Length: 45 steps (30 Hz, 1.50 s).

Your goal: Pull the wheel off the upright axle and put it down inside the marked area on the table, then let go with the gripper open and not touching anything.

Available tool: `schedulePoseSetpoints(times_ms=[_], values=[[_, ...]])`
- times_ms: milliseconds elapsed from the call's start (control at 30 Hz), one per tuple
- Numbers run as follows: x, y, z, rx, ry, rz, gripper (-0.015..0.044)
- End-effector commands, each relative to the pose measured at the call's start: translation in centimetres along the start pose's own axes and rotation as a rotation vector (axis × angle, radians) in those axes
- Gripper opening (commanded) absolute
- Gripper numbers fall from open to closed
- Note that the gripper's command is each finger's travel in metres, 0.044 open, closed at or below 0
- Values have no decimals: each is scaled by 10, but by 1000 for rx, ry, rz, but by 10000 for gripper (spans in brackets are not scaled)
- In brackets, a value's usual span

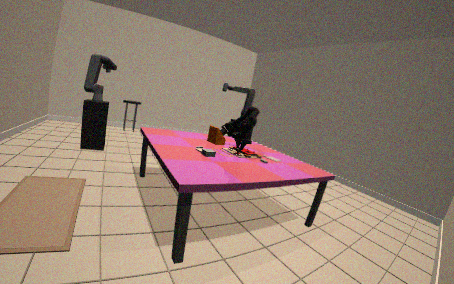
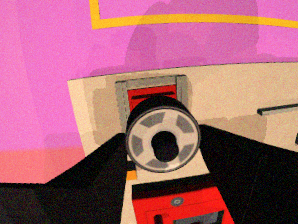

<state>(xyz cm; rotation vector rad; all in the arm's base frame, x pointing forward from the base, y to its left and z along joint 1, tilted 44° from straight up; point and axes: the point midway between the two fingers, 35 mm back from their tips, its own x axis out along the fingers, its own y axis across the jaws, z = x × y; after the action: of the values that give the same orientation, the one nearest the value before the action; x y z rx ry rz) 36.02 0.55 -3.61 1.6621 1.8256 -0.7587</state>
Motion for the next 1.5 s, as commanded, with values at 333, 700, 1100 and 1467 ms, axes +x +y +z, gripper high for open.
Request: schedulePoseSetpoints(times_ms=[333,700,1100,1467], values=[[-12,1,2,5,-2,12,0],[-15,1,2,6,-2,13,0],[-19,1,2,7,-1,13,0],[-23,1,2,8,-1,14,0]])
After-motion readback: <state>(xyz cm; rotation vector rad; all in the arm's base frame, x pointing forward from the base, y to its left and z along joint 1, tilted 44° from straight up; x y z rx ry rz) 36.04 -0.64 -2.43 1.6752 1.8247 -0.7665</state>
